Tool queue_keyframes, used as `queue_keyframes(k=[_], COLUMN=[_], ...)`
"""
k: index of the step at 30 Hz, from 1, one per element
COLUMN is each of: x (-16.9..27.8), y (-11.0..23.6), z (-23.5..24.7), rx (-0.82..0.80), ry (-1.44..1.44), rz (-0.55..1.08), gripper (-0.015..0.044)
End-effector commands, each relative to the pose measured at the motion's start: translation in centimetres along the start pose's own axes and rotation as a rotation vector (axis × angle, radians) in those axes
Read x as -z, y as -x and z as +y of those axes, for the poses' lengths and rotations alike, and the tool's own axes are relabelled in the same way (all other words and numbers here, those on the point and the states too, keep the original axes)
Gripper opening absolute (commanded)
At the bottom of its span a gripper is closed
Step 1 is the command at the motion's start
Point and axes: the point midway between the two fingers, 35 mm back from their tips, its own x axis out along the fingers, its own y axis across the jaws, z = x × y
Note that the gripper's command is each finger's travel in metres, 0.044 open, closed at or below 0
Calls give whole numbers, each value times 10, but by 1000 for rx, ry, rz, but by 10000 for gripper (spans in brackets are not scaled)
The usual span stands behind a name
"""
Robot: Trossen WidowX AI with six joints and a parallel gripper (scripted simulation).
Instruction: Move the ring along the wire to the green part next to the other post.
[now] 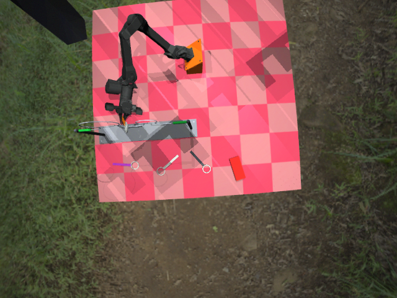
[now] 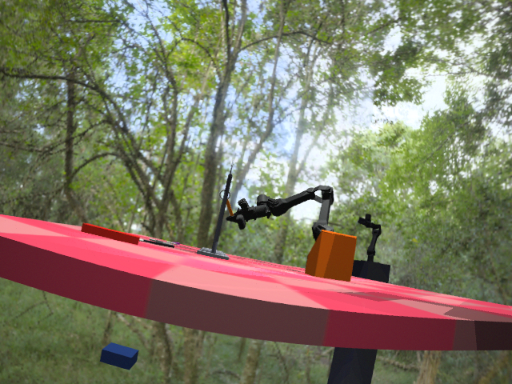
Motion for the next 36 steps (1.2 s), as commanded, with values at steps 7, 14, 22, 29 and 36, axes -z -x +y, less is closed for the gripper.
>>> queue_keyframes(k=[7, 14, 22, 29, 36], x=[-4, -9, -17, -22, -26], y=[8, 13, 19, 23, 27], z=[27, 47, 65, 75, 84], rx=[-95, -159, -215, -241, -254], ry=[-181, -293, -389, -433, -456], rz=[22, 36, 47, 52, 55], gripper=[-150, -150, -150, -150, -150])
